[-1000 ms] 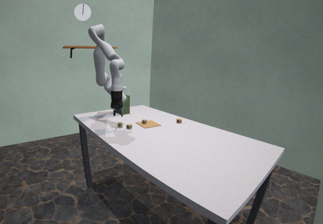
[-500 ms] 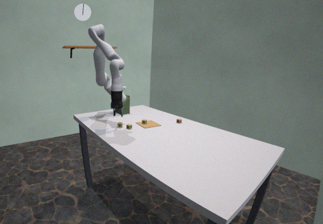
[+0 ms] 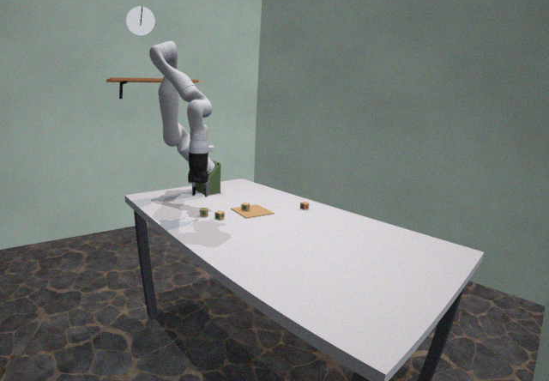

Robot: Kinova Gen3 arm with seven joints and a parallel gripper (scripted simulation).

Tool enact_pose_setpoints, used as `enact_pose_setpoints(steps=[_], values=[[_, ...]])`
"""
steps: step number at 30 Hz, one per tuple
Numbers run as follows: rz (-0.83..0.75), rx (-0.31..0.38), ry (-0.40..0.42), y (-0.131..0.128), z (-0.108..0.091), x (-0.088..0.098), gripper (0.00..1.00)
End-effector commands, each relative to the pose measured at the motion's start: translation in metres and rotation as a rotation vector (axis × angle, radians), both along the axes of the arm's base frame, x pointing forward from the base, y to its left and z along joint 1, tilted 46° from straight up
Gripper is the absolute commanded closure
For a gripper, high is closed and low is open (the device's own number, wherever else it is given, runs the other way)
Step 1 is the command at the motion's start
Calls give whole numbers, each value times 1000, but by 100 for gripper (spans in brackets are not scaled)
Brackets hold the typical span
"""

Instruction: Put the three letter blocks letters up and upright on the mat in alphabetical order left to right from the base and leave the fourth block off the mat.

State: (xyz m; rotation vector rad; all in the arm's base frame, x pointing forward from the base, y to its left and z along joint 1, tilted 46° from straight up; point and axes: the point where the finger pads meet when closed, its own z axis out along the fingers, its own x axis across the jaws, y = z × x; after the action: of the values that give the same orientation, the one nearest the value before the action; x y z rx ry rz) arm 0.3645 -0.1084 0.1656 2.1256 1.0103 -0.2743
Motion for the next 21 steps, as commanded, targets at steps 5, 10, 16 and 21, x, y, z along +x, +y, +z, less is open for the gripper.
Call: enact_pose_setpoints(steps=[5,10,16,21], values=[[94,-9,74,45,15,-22,0],[94,-9,74,45,15,-22,0],[94,-9,74,45,15,-22,0],[94,-9,74,45,15,-22,0]])
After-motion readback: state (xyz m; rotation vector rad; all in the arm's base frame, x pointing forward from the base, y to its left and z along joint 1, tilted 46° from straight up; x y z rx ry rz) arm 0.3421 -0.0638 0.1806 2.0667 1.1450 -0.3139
